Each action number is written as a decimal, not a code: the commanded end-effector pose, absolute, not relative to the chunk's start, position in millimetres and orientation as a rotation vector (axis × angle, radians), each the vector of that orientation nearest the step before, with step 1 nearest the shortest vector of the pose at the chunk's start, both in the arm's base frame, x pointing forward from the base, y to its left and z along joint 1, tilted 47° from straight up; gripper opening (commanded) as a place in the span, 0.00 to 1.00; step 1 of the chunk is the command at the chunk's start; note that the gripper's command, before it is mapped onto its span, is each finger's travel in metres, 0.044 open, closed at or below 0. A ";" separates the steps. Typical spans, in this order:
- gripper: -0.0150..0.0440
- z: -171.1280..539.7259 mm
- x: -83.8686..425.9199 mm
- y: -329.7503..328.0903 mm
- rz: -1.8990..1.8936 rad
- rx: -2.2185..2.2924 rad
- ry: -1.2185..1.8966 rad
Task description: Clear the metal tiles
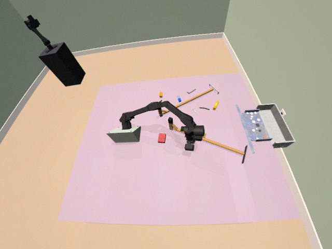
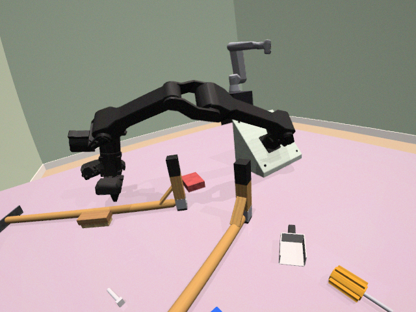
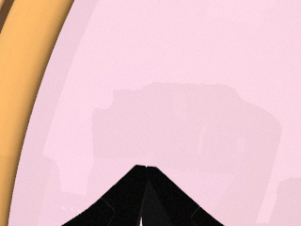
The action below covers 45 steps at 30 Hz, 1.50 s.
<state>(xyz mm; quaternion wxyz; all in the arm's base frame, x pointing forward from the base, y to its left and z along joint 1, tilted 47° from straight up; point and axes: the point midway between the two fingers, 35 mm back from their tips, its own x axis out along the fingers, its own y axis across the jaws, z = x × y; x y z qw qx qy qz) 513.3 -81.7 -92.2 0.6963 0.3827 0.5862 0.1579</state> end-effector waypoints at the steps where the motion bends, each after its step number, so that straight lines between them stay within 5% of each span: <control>1: 0.25 -90.5 515.2 -78.4 0.350 0.851 1.308; 45: 0.25 -63.3 536.0 -53.6 0.355 0.846 1.293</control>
